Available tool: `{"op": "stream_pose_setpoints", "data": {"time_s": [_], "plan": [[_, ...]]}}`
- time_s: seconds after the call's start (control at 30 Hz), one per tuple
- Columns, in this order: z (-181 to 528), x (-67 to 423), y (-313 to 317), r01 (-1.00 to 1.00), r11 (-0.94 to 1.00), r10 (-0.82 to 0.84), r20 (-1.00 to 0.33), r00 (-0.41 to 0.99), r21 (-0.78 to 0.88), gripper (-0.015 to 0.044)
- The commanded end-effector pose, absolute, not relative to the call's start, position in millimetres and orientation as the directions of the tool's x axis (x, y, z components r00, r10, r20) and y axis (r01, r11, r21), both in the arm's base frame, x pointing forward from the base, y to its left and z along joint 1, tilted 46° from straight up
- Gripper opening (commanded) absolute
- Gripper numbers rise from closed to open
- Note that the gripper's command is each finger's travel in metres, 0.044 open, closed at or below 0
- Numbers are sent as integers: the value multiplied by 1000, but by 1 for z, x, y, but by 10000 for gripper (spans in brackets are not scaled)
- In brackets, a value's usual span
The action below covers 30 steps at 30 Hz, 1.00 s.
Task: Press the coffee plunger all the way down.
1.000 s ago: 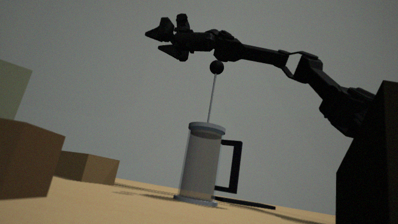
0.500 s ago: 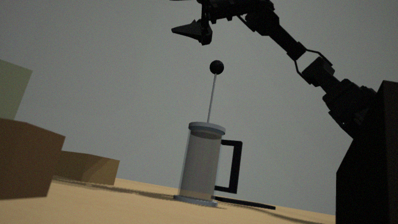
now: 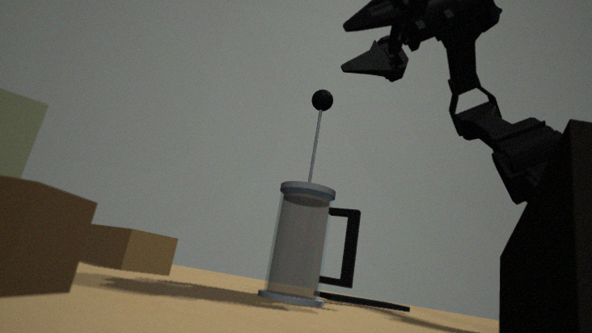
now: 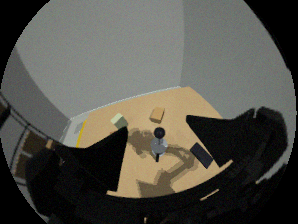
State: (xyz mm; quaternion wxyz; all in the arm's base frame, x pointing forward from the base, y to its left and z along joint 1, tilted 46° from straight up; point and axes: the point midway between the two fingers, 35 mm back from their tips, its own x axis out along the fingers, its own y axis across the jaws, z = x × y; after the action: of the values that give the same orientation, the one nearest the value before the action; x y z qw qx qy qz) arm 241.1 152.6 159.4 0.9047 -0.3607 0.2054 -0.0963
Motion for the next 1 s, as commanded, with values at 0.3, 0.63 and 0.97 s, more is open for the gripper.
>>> {"op": "stream_pose_setpoints", "data": {"time_s": [0.3,0.63,0.97], "plan": [[125,236,110,50,709,-330,-268,905,-704,440],[119,248,107,48,711,-332,-276,902,-701,440],[115,262,101,48,712,-332,-275,903,-701,440]]}}
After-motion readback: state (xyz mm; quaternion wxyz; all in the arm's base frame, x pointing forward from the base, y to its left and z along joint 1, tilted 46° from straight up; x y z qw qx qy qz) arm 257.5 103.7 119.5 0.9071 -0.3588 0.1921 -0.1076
